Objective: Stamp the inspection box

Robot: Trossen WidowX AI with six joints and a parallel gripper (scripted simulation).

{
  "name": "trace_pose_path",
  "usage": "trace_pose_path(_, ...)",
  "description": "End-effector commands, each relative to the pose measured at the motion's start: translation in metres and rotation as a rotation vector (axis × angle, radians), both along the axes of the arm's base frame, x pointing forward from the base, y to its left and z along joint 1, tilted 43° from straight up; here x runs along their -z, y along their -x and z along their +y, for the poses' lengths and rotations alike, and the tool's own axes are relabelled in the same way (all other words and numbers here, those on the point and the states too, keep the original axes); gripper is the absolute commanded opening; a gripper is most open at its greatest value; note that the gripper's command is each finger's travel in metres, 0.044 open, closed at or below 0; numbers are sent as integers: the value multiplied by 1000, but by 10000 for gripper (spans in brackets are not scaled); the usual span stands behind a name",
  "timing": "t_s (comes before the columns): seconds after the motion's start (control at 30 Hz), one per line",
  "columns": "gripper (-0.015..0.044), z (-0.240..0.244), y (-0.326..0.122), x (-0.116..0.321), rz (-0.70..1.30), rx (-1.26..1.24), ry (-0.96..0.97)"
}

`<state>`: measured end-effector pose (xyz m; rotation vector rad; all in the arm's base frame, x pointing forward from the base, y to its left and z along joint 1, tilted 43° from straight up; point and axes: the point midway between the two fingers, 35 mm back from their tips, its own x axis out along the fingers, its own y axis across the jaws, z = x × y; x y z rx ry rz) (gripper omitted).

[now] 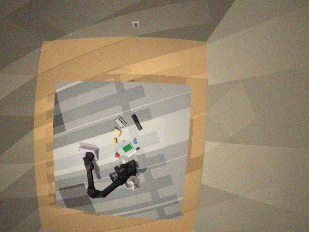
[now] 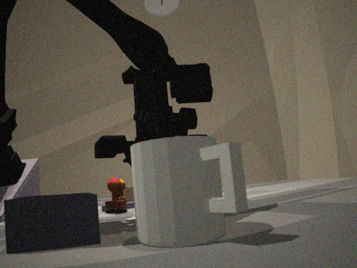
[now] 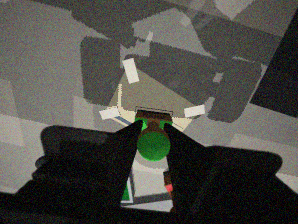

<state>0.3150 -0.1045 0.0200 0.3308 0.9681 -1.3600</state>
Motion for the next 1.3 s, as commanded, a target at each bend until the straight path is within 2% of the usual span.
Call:
trace_pose_path(0.0, 0, -3, 0, 1, -2, 2, 5)
trace_pose_path(1.27, 0, 5, -1, -8, -2, 2, 4)
